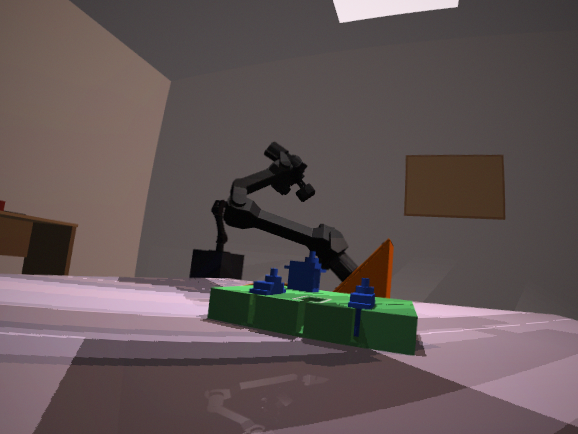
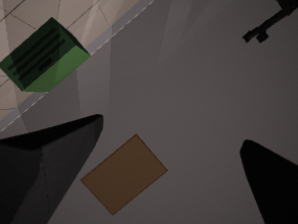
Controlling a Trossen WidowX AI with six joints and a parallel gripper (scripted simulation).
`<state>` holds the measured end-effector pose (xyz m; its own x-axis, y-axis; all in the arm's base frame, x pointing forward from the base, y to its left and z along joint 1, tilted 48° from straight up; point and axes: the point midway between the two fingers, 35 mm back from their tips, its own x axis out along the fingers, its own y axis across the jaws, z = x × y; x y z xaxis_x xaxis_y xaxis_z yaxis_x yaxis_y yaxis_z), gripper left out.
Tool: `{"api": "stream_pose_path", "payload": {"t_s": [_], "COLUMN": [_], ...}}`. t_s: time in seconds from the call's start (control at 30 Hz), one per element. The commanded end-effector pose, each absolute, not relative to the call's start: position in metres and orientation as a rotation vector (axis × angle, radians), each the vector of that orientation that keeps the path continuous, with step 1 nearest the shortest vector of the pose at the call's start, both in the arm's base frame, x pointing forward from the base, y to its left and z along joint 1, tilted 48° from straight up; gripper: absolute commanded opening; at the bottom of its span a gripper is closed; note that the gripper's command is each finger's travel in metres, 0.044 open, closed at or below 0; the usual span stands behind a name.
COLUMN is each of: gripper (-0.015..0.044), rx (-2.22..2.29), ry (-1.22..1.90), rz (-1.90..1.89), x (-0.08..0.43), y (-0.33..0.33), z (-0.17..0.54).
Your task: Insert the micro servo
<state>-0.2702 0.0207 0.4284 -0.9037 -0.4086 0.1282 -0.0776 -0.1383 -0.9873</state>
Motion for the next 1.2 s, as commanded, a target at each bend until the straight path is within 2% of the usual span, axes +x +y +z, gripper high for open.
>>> {"api": "stream_pose_path", "payload": {"t_s": [0.0, 0.5, 1.17], "gripper": [0.044, 0.044, 0.044], "rx": [-0.469, -0.19, 0.284], "ry": [1.849, 1.611, 0.925], "rz": [-2.231, -2.575, -3.157], "x": [-0.275, -0.279, -0.265], "y": [0.036, 0.088, 0.179], "z": [0.421, 0.402, 0.354]}}
